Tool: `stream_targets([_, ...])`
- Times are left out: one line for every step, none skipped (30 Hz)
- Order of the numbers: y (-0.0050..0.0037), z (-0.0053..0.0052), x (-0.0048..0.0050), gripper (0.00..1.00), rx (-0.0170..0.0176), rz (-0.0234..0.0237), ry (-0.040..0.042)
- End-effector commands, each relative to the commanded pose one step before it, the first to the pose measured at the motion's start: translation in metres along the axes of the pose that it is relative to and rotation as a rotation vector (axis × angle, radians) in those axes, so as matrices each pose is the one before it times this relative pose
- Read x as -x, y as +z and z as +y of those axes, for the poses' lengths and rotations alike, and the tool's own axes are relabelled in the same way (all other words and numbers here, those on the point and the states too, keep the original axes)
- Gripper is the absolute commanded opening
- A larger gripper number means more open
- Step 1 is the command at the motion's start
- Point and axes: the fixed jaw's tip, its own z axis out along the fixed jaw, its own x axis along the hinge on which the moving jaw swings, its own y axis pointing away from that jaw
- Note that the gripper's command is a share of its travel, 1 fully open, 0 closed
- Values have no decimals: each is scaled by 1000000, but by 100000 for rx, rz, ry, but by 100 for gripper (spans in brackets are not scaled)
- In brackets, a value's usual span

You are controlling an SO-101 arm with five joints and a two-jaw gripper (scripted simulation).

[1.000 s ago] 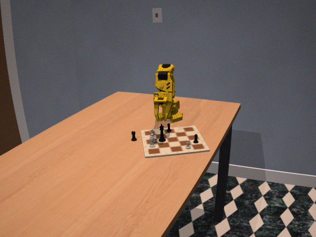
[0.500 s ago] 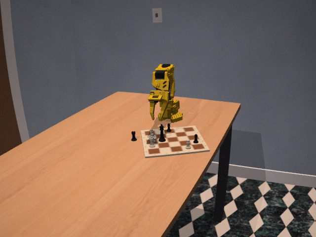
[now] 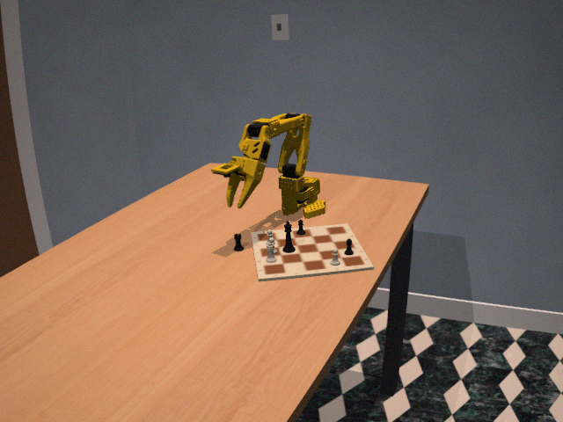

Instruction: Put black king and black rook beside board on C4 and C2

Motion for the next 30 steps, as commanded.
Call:
stream_targets([153,-1576,903,12,-287,555,820])
stream_targets([-1,0,1,12,0,-1,0])
stream_targets([1,0,-1,12,0,1,0])
stream_targets([32,-12,-35,12,-3,0,4])
stream_targets([189,-71,-207,12,-16,1,26])
stream_targets([400,-149,-439,12,-33,1,54])
stream_targets([587,-220,-650,12,-49,3,80])
stream_targets([690,-259,-773,12,-57,3,95])
stream_targets([689,-260,-781,12,-57,4,94])
stream_targets([580,-219,-663,12,-48,2,80])
stream_targets([395,-150,-456,12,-33,3,54])
stream_targets([184,-69,-213,12,-15,0,26])
stream_targets([33,-13,-38,12,-3,1,4])
stream_targets([-1,0,1,12,0,-1,0])
stream_targets([0,0,0,12,0,0,0])
stream_targets([0,0,0,12,0,0,0])
stream_targets([1,0,-1,12,0,1,0])
stream_targets([-1,0,1,12,0,-1,0])
stream_targets([10,-1,-24,12,0,1,0])
stream_targets([57,0,-134,12,0,0,0])
stream_targets([122,-2,-289,12,0,3,0])
stream_targets([178,-2,-422,12,0,2,1])
stream_targets([212,-3,-503,12,0,4,1])
stream_targets([211,-2,-502,12,0,3,1])
stream_targets([180,-3,-427,12,0,4,1])
stream_targets([122,-1,-290,12,0,2,0])
stream_targets([58,-1,-138,12,0,2,0])
stream_targets([9,0,-23,12,0,0,0])
stream_targets([1,0,-1,12,0,1,0])
stream_targets([-1,0,1,12,0,-1,0])
